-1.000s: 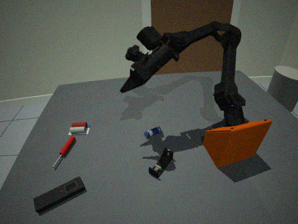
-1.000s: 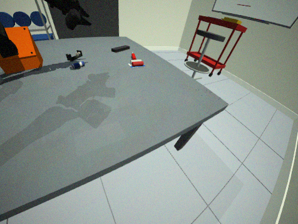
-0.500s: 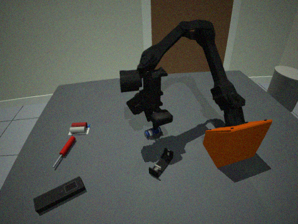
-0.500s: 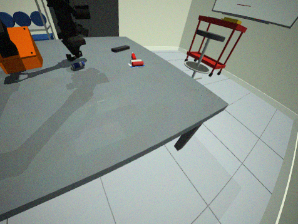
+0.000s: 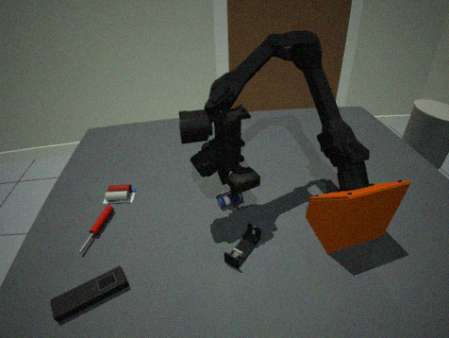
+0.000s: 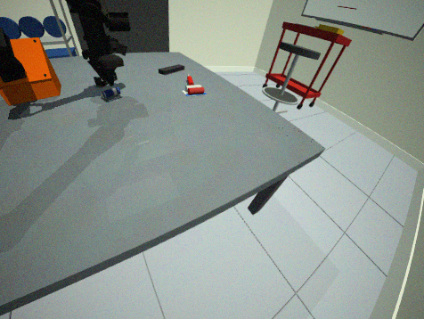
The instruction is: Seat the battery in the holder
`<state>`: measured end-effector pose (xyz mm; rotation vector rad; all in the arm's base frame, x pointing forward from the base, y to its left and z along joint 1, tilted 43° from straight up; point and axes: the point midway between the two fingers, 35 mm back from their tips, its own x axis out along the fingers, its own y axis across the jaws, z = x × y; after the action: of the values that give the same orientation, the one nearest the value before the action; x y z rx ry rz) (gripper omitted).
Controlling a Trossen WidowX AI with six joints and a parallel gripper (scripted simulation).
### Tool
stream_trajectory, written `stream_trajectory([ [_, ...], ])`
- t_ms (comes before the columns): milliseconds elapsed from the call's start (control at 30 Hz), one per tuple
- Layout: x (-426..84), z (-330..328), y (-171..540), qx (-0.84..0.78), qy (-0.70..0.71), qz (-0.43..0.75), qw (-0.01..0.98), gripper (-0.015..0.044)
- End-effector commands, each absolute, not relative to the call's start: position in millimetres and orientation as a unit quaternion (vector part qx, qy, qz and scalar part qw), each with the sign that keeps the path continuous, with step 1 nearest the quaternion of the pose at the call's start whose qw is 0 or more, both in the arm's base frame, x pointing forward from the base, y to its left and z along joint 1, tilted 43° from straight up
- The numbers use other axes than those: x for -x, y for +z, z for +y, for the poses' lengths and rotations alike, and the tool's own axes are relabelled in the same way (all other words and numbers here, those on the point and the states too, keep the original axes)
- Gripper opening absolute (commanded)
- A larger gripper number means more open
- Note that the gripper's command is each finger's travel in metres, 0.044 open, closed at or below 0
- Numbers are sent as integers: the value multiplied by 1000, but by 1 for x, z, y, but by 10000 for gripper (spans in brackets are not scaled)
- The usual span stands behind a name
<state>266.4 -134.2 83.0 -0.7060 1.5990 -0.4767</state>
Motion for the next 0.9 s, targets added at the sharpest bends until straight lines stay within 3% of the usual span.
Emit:
stream_trajectory([
  [0, -265, -139, 77, 309, -206, 697, 613, 245],
  [767, -262, -163, 52, 310, -207, 697, 612, 245],
  [867, -262, -163, 52, 310, -207, 697, 612, 166],
])
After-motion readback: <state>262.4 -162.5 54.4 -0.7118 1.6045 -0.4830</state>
